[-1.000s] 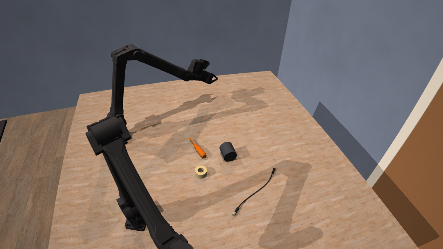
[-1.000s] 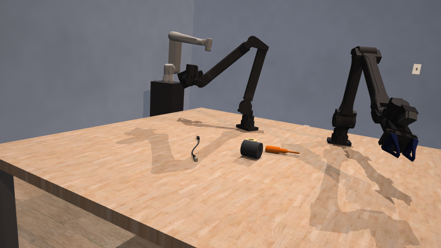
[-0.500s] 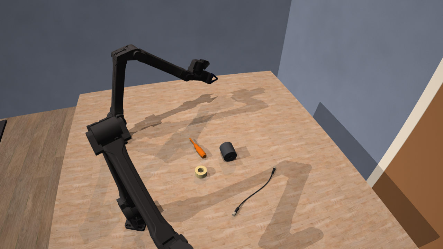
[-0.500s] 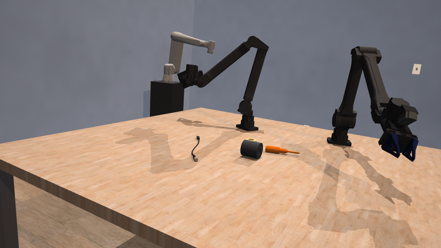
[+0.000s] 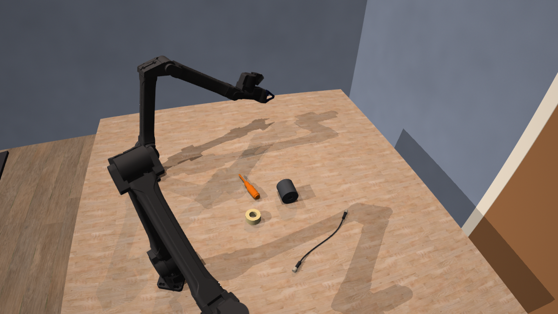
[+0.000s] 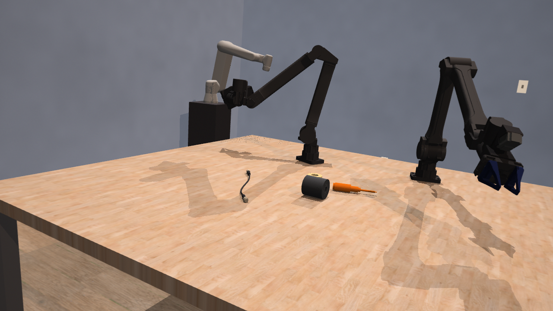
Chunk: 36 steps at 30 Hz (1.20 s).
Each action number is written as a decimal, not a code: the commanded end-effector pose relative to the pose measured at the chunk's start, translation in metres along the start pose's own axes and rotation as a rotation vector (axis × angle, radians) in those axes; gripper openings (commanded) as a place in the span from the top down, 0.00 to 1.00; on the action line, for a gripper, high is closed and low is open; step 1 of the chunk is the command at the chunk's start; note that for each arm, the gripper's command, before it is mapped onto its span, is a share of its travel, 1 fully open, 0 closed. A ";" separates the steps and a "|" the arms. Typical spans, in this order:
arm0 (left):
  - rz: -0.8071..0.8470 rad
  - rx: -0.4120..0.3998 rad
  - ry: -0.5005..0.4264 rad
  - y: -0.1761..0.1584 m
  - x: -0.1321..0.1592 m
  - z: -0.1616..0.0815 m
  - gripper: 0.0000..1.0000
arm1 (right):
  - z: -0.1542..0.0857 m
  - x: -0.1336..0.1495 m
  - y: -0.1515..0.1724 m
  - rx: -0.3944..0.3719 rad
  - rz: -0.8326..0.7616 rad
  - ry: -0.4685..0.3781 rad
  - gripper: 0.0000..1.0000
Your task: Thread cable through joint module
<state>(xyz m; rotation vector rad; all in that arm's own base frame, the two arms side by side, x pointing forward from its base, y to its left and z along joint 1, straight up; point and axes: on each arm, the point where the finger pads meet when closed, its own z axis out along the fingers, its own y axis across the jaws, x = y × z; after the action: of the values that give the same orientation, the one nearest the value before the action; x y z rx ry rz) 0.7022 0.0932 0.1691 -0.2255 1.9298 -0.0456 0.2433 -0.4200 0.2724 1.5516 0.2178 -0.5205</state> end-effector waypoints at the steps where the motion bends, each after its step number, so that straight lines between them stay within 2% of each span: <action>1: 0.020 0.008 -0.019 -0.010 -0.016 -0.008 0.54 | -0.002 0.004 0.040 -0.045 -0.004 0.025 1.00; 4: 0.021 0.009 -0.020 -0.011 -0.017 -0.010 0.54 | -0.004 0.007 0.043 -0.051 -0.014 0.036 1.00; 5: 0.023 0.011 -0.033 -0.012 -0.026 -0.010 0.54 | -0.004 0.017 0.032 -0.040 -0.054 0.054 1.00; 6: 0.023 0.008 -0.014 -0.011 -0.015 -0.013 0.54 | -0.004 0.024 0.037 -0.047 -0.061 0.067 1.00; 9: 0.030 0.013 -0.032 -0.017 -0.028 -0.020 0.54 | -0.015 0.021 0.062 -0.091 -0.066 0.101 1.00; 19: 0.058 0.029 -0.078 -0.036 -0.066 -0.054 0.54 | -0.057 0.058 0.117 -0.230 -0.223 0.281 1.00; 21: 0.058 0.029 -0.078 -0.036 -0.066 -0.054 0.54 | -0.057 0.058 0.117 -0.230 -0.223 0.281 1.00; 22: 0.061 0.030 -0.092 -0.037 -0.076 -0.055 0.54 | -0.059 0.069 0.111 -0.234 -0.266 0.307 1.00; 23: 0.060 0.028 -0.077 -0.036 -0.068 -0.060 0.54 | -0.065 0.078 0.117 -0.252 -0.282 0.331 1.00; 24: 0.065 0.033 -0.090 -0.041 -0.076 -0.066 0.54 | -0.074 0.070 0.134 -0.286 -0.276 0.343 1.00; 28: 0.080 0.043 -0.124 -0.052 -0.099 -0.087 0.54 | -0.106 0.083 0.165 -0.387 -0.350 0.431 1.00; 29: 0.085 0.048 -0.146 -0.056 -0.113 -0.093 0.54 | -0.115 0.086 0.174 -0.416 -0.370 0.453 1.00; 30: 0.088 0.048 -0.138 -0.057 -0.109 -0.098 0.54 | -0.124 0.090 0.181 -0.443 -0.391 0.475 1.00; 36: 0.108 0.060 -0.174 -0.071 -0.133 -0.132 0.54 | -0.180 0.107 0.219 -0.616 -0.506 0.602 1.00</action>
<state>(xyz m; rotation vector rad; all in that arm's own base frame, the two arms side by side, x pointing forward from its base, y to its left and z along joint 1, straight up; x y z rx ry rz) 0.6456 0.0456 0.3293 -0.1097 1.7796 -0.0232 0.4492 -0.2921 0.3717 1.0945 1.0890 -0.2853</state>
